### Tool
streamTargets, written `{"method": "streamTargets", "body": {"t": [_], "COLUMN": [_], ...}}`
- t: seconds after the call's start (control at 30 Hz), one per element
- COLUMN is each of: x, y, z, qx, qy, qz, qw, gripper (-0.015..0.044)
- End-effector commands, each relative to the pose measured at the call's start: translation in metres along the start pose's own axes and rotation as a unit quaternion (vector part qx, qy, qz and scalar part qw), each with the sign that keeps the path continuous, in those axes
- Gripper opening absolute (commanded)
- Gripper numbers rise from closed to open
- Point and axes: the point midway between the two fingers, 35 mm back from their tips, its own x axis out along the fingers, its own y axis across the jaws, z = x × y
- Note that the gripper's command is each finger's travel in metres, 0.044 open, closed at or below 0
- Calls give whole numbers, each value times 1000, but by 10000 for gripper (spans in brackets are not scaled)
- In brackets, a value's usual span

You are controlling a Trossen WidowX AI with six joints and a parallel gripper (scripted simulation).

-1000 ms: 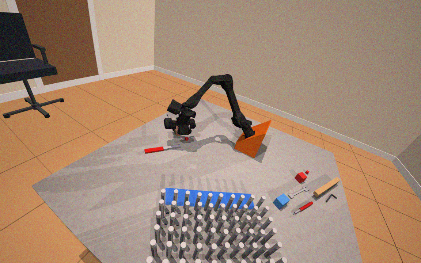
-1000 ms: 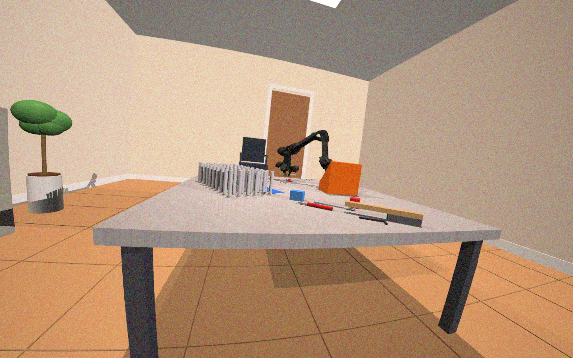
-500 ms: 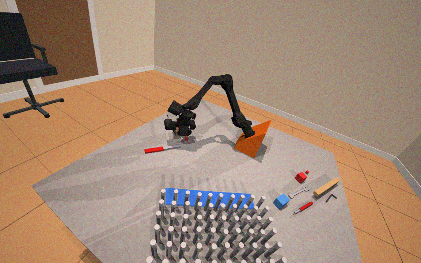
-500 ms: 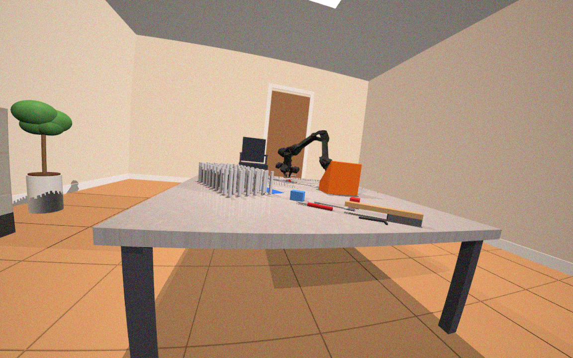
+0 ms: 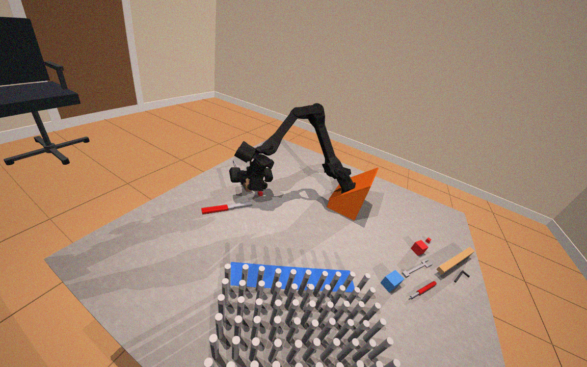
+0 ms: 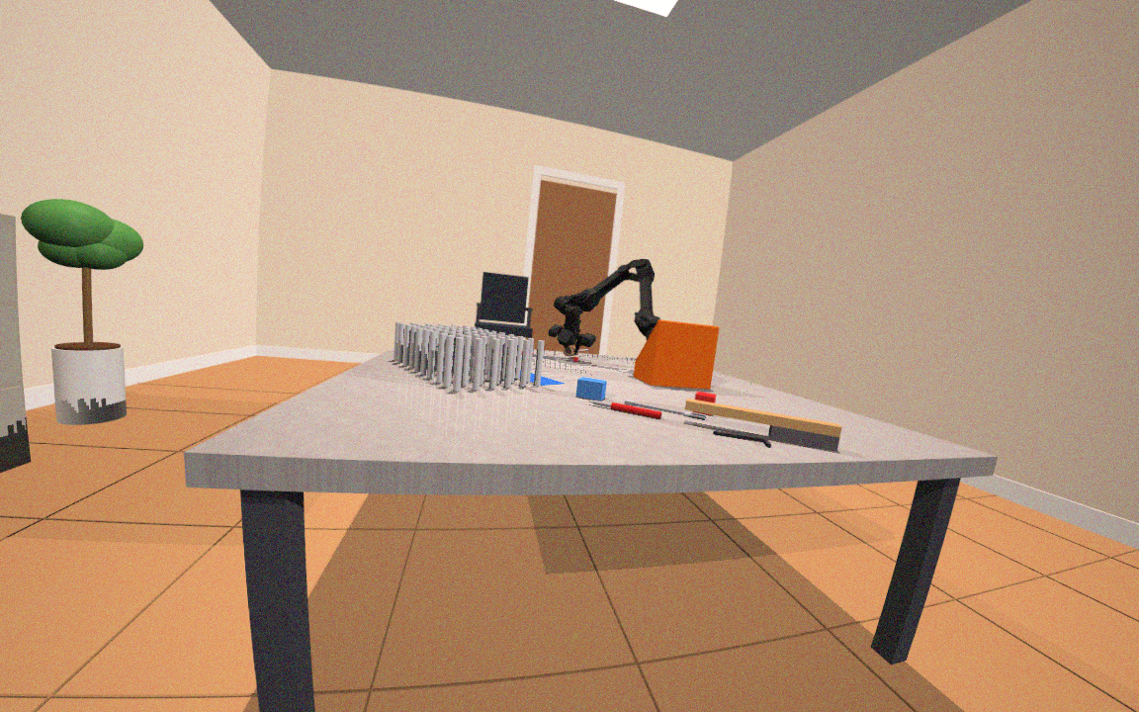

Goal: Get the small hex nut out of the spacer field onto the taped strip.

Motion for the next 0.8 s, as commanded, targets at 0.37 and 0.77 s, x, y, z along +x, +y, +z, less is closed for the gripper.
{"method": "streamTargets", "body": {"t": [0.37, 0.77], "x": [4, 4], "y": [2, 2], "z": [0, 0], "qx": [-1, -1], "qy": [2, 2], "qz": [-2, -2], "qw": [1000, 1000], "gripper": [131, 440]}}
